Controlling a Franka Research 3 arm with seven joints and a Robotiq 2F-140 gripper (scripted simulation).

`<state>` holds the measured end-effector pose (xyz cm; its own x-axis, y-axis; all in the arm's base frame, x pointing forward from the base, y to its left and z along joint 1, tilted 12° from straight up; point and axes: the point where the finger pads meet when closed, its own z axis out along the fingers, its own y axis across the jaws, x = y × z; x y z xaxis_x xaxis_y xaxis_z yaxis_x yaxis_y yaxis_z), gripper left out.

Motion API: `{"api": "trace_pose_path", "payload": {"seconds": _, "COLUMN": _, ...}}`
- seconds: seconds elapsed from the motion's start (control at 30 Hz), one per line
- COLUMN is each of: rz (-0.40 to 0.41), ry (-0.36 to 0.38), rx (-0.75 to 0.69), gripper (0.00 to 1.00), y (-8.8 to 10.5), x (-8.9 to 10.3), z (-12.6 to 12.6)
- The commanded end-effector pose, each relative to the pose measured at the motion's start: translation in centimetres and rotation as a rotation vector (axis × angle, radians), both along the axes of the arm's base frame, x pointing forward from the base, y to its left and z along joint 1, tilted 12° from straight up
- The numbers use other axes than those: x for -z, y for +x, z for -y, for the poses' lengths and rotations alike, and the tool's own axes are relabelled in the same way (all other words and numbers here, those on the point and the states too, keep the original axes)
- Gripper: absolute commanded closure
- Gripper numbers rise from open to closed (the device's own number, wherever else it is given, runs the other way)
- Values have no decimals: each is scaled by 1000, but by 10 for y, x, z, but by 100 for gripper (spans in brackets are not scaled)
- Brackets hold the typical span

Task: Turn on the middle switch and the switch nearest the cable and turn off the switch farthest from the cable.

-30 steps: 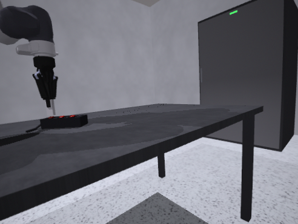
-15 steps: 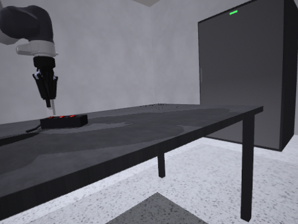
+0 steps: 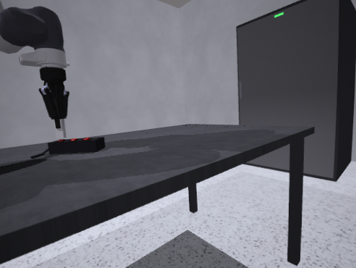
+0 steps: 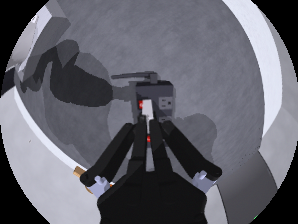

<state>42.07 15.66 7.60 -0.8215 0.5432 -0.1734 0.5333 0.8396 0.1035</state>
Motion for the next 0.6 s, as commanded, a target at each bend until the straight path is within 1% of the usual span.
{"api": "trace_pose_path", "payload": {"seconds": 0.0, "rz": 3, "ry": 1, "rx": -1, "gripper": 100, "y": 1, "x": 0, "z": -1}}
{"api": "trace_pose_path", "payload": {"seconds": 0.57, "rz": 3, "ry": 1, "rx": -1, "gripper": 100, "y": 2, "x": -1, "z": -2}}
